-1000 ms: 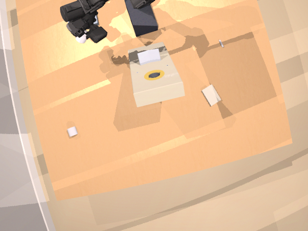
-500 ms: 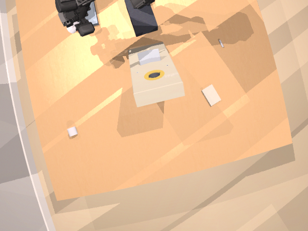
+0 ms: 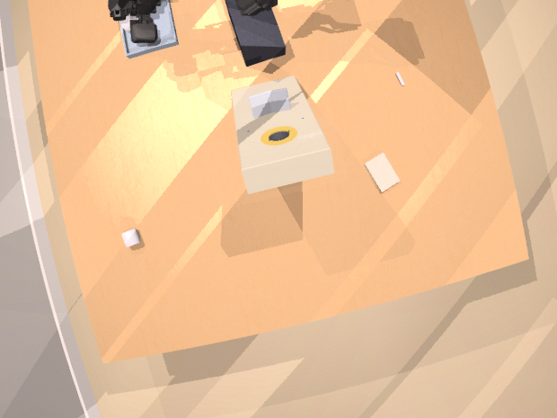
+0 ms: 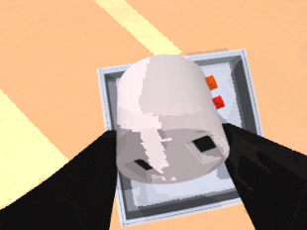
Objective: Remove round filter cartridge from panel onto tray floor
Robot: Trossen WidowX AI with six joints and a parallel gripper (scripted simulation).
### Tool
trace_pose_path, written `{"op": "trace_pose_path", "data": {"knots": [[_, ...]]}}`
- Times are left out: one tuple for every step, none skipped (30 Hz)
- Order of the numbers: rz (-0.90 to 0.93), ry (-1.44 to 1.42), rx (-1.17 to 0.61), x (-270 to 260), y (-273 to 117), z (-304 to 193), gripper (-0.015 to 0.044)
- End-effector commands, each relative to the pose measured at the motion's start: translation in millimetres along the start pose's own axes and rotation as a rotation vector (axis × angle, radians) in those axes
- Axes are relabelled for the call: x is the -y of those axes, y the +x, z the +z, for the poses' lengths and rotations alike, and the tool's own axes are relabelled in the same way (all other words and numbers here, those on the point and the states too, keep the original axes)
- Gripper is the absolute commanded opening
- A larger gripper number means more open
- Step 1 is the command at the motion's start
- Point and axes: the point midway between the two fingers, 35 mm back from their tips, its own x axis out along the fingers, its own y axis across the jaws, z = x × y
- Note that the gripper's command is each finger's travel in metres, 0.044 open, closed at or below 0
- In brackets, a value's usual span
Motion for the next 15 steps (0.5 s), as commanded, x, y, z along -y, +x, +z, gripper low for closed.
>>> {"op": "trace_pose_path", "data": {"knots": [[-0.054,0.088,-0.003,22,16,-14,0.0],[-0.065,0.106,-0.005,26,19,-18,0.0],[-0.071,0.117,-0.007,29,21,-20,0.0],[-0.074,0.12,-0.007,30,22,-21,0.0],[-0.074,0.12,-0.007,30,22,-21,0.0],[-0.074,0.12,-0.007,30,22,-21,0.0],[-0.074,0.12,-0.007,30,22,-21,0.0],[-0.074,0.12,-0.007,30,22,-21,0.0],[-0.074,0.12,-0.007,30,23,-21,0.0],[-0.074,0.12,-0.007,30,25,-22,0.0],[-0.074,0.12,-0.007,30,28,-23,0.0],[-0.074,0.12,-0.007,30,32,-25,0.0],[-0.074,0.12,-0.007,30,36,-27,0.0],[-0.074,0.12,-0.007,30,40,-28,0.0],[-0.074,0.12,-0.007,30,43,-30,0.0]]}}
